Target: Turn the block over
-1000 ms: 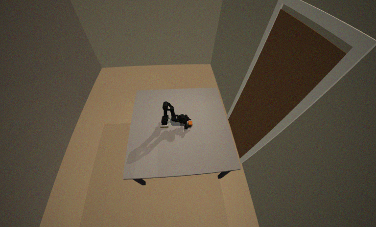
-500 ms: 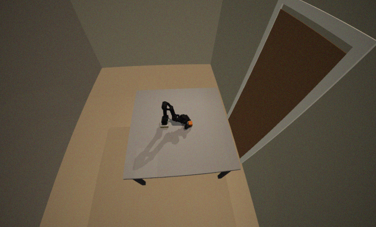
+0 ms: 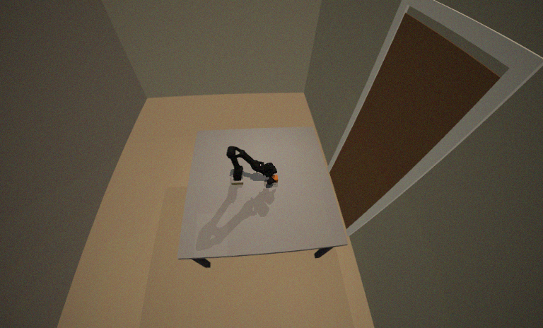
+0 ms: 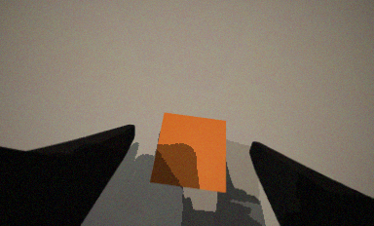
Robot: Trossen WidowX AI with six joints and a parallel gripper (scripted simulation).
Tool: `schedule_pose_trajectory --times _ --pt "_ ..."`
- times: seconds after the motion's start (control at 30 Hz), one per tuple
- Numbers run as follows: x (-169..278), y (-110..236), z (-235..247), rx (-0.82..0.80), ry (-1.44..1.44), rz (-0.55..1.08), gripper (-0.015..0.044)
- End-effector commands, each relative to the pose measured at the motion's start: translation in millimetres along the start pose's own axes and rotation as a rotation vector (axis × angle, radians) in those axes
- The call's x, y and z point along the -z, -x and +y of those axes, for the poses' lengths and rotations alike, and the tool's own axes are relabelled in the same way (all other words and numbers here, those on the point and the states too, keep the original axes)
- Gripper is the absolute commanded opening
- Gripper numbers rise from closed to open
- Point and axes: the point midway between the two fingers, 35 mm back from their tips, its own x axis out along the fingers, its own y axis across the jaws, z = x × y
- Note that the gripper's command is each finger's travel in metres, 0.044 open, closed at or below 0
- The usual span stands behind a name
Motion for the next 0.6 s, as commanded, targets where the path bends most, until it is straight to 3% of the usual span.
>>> schedule_pose_trajectory --times 0.0,0.4,0.57 --pt "-17.6 52.4 2.0 0.009 0.020 0.162 0.0440" --pt "-18.2 52.3 1.9 0.009 0.020 0.168 0.0440" --pt "-33.5 49.4 1.5 0.008 0.013 0.320 0.0440"
